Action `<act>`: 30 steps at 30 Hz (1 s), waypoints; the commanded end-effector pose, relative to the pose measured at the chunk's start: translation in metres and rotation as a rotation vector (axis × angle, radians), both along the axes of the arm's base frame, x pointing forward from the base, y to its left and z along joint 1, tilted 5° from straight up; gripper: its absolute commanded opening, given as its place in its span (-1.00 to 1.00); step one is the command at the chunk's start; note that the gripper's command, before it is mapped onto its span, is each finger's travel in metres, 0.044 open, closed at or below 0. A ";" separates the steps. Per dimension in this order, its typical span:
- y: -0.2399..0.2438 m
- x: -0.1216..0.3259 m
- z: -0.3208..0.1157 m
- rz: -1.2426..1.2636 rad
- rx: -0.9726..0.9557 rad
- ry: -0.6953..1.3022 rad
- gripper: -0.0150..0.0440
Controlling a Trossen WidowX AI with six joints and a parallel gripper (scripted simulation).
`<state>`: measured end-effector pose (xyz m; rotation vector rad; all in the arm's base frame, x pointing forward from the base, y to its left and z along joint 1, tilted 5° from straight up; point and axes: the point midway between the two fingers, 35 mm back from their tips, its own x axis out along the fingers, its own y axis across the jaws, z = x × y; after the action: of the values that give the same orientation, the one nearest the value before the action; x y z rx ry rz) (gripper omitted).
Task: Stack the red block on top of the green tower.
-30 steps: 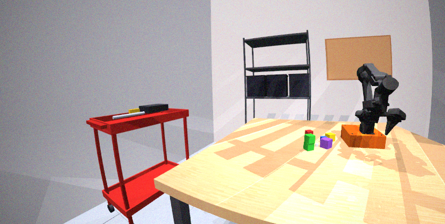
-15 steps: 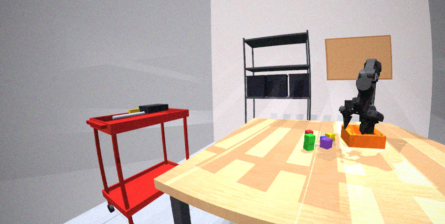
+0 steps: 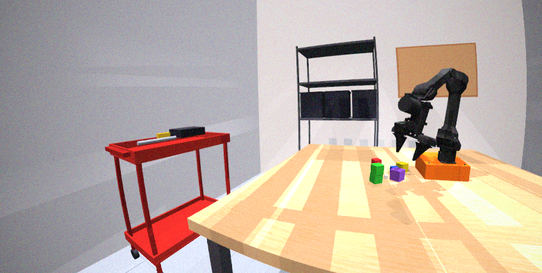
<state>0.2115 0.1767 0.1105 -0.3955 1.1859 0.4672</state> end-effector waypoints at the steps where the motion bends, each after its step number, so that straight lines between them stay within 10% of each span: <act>1: -0.018 0.022 -0.003 -0.027 -0.025 0.021 1.00; 30: -0.191 0.111 -0.026 -0.076 -0.104 0.224 1.00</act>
<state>0.3184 0.0091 0.0874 -0.4034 1.4220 0.3755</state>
